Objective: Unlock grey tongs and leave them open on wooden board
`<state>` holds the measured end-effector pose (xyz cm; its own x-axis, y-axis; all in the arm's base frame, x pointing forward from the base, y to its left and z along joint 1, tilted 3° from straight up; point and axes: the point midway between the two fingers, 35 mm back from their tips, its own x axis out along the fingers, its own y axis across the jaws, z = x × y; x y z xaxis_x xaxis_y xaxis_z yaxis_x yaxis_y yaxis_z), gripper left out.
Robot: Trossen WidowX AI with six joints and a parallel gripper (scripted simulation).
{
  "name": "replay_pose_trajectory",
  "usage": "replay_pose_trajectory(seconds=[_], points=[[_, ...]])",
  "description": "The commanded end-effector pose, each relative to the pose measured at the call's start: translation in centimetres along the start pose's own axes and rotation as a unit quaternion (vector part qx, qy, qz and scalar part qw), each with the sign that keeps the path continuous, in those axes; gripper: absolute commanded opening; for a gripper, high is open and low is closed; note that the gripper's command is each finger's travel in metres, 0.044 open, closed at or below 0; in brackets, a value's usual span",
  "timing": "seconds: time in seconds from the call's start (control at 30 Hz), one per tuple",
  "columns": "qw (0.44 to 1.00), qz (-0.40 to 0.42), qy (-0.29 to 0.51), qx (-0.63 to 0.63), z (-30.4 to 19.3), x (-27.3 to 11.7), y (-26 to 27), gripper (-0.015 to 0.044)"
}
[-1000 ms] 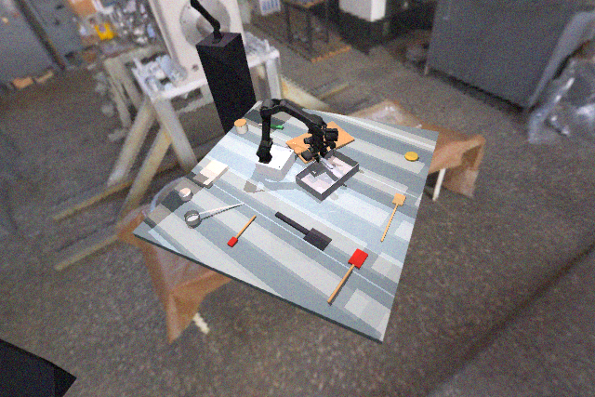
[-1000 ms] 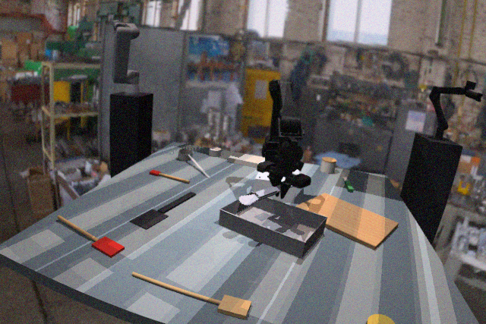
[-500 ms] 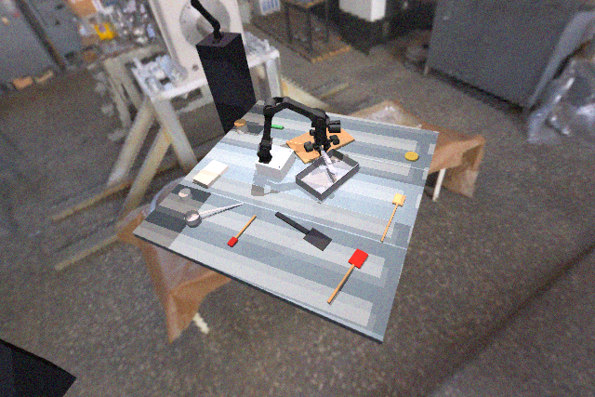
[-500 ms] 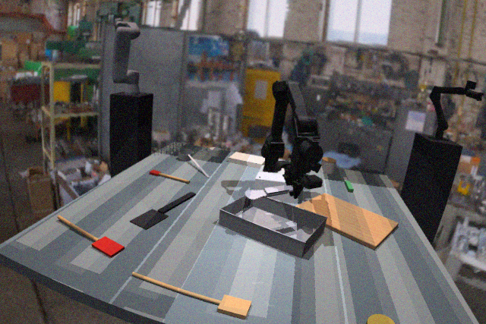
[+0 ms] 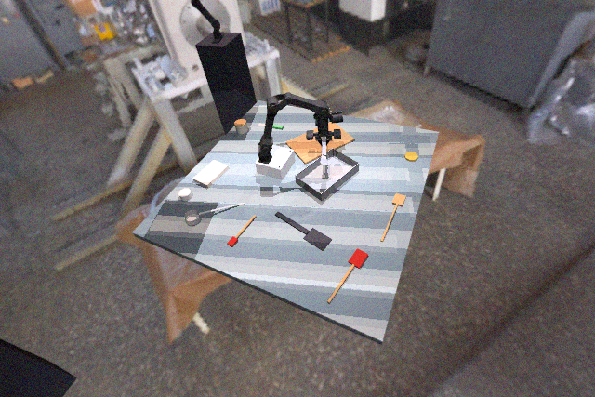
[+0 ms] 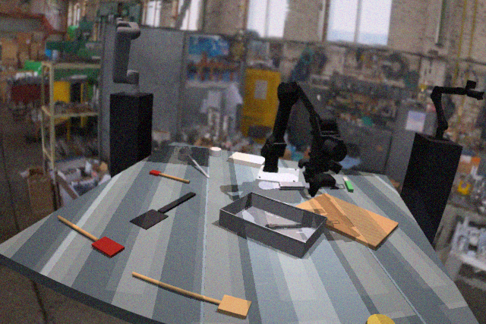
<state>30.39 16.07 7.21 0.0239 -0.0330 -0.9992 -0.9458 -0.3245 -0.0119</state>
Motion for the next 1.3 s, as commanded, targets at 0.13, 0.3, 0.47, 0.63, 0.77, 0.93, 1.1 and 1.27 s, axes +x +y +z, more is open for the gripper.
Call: replay_pose_trajectory(seconds=[0.13,0.3,0.47,0.63,0.77,0.93,1.1,1.27], points=[[0.996,-0.004,0.000,0.089,3.2,-0.8,-0.3,-0.0150],[0.995,-0.004,0.000,0.095,3.5,-0.9,-0.3,-0.0150],[0.994,-0.004,0.000,0.114,4.2,-0.9,-0.3,-0.0150],[0.986,-0.004,-0.002,0.167,6.2,-0.9,-0.1,-0.0150],[0.977,-0.004,-0.003,0.211,8.0,-1.0,0.1,-0.0150],[0.964,-0.003,-0.004,0.267,10.2,-1.0,0.5,-0.0150],[0.947,-0.003,-0.005,0.320,12.5,-1.0,1.0,-0.0150],[0.927,-0.002,-0.006,0.374,14.6,-1.0,1.7,-0.0150]])
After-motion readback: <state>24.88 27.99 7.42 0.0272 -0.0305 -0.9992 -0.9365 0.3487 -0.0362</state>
